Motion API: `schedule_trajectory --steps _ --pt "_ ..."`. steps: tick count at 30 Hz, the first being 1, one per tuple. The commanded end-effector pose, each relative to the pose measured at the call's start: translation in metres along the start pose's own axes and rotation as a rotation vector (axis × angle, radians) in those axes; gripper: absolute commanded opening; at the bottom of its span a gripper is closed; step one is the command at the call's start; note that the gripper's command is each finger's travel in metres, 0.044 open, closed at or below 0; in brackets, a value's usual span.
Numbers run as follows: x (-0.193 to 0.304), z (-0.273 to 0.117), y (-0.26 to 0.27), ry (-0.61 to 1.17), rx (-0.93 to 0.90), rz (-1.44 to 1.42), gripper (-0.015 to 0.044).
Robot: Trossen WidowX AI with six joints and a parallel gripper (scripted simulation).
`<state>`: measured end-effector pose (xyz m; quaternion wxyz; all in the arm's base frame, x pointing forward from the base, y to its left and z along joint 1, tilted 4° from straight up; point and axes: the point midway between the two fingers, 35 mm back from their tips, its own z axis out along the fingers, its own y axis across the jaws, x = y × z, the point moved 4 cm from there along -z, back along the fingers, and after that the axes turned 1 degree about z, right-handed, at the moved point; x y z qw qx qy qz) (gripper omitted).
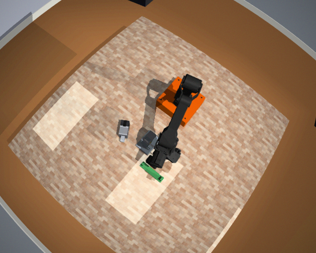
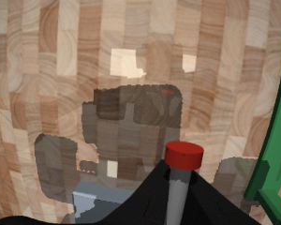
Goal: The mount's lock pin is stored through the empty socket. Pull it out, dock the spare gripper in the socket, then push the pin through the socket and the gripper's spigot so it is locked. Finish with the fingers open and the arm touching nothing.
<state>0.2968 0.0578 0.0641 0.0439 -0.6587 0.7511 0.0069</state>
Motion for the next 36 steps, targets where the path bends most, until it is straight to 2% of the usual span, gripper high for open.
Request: schedule_trajectory --steps 1,9,36 --pt "0.000 -0.002 0.000 -0.042 -0.003 0.006 0.0000" --pt "-0.002 -0.009 -0.002 -0.139 -0.005 0.015 0.0000" --pt "-0.019 -0.014 -0.003 -0.149 0.000 0.010 0.0000"
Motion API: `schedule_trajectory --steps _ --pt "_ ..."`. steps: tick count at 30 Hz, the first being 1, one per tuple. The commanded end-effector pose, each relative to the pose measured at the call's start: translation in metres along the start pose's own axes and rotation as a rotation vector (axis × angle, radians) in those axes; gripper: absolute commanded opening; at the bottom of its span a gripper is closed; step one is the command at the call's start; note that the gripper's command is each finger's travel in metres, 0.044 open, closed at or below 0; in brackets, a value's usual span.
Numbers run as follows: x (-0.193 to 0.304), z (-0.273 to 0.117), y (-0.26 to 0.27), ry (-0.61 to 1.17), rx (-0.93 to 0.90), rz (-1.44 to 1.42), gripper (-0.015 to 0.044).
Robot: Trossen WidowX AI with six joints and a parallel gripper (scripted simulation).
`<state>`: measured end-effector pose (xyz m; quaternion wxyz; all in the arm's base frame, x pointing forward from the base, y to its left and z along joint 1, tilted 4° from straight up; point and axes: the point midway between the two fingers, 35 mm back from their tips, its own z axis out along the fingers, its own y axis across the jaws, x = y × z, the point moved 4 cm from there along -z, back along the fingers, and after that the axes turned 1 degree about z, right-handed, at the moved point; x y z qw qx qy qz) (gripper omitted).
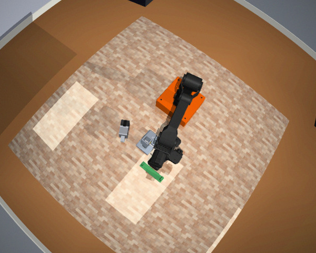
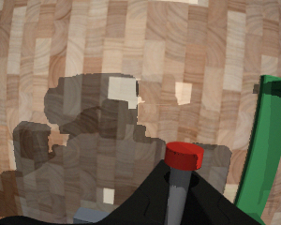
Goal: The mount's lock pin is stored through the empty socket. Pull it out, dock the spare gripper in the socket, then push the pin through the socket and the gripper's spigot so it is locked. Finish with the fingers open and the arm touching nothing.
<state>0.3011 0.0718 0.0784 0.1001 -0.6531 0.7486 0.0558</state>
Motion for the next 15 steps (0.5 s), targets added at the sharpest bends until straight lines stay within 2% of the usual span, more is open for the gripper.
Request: schedule_trajectory --steps 1,15 --pt "-0.004 0.000 0.000 0.000 0.000 0.001 0.0000" --pt "-0.015 0.002 0.000 0.002 -0.002 0.002 0.0000"
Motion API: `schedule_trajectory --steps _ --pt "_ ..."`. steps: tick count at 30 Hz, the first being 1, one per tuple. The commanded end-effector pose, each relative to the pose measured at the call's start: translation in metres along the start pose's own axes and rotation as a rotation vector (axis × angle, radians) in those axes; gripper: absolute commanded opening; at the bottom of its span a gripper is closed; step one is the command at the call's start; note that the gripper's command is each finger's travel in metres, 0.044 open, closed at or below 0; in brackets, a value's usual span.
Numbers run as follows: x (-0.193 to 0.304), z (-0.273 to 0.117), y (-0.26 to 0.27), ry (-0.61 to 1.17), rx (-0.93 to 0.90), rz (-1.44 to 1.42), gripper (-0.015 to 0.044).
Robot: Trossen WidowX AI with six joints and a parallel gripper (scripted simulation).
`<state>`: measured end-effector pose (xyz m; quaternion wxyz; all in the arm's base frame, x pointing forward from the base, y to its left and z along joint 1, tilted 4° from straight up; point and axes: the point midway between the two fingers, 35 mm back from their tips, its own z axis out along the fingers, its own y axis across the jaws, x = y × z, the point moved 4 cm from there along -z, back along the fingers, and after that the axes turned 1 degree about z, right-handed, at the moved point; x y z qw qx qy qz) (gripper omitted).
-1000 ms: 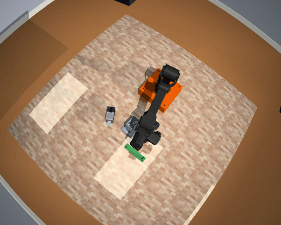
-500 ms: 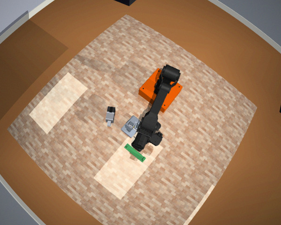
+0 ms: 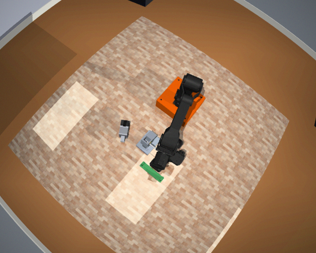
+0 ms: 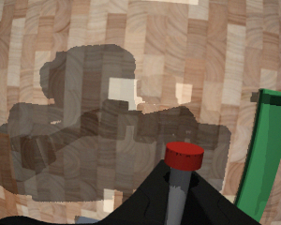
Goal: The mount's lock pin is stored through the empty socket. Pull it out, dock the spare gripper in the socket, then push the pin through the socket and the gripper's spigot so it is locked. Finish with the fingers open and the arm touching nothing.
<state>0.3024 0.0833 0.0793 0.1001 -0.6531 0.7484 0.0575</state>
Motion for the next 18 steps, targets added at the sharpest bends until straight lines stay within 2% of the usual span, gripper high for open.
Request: schedule_trajectory --steps 1,18 --pt "-0.004 0.000 0.000 0.004 0.001 0.002 0.0000" --pt "-0.017 0.002 0.000 0.007 0.001 0.002 0.0000"
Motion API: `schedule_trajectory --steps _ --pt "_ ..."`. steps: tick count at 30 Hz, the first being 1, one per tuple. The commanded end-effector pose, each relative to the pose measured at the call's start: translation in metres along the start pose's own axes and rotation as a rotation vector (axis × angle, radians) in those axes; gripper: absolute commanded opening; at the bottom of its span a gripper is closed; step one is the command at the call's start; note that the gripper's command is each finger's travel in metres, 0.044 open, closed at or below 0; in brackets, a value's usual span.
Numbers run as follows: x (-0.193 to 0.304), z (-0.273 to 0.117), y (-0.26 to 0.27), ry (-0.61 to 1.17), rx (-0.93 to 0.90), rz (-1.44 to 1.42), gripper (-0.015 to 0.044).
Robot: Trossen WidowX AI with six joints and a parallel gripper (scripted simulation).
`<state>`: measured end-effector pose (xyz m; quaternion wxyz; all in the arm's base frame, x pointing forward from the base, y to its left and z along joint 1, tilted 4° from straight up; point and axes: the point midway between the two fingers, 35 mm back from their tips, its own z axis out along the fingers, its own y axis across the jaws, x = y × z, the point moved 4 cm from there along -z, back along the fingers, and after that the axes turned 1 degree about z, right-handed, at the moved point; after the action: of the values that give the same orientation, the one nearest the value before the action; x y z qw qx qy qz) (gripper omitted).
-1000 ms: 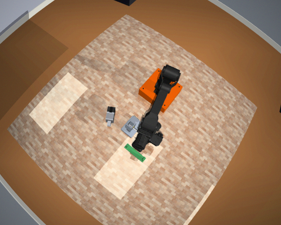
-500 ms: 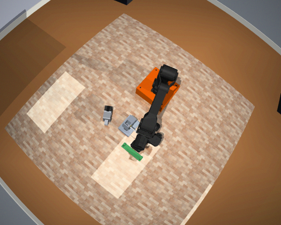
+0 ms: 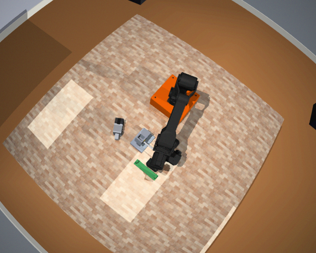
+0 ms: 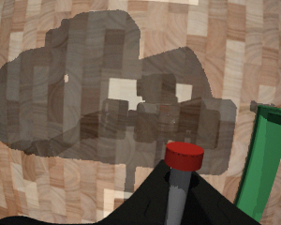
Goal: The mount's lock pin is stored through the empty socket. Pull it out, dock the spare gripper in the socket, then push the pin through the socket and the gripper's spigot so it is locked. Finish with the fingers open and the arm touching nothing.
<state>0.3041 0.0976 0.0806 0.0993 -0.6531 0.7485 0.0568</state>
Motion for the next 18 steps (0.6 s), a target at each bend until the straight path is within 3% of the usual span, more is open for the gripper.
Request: schedule_trajectory --steps 1,18 --pt "-0.004 0.000 0.000 0.005 0.001 0.002 0.0000" --pt "-0.017 -0.001 0.000 0.007 -0.002 0.003 0.0000"
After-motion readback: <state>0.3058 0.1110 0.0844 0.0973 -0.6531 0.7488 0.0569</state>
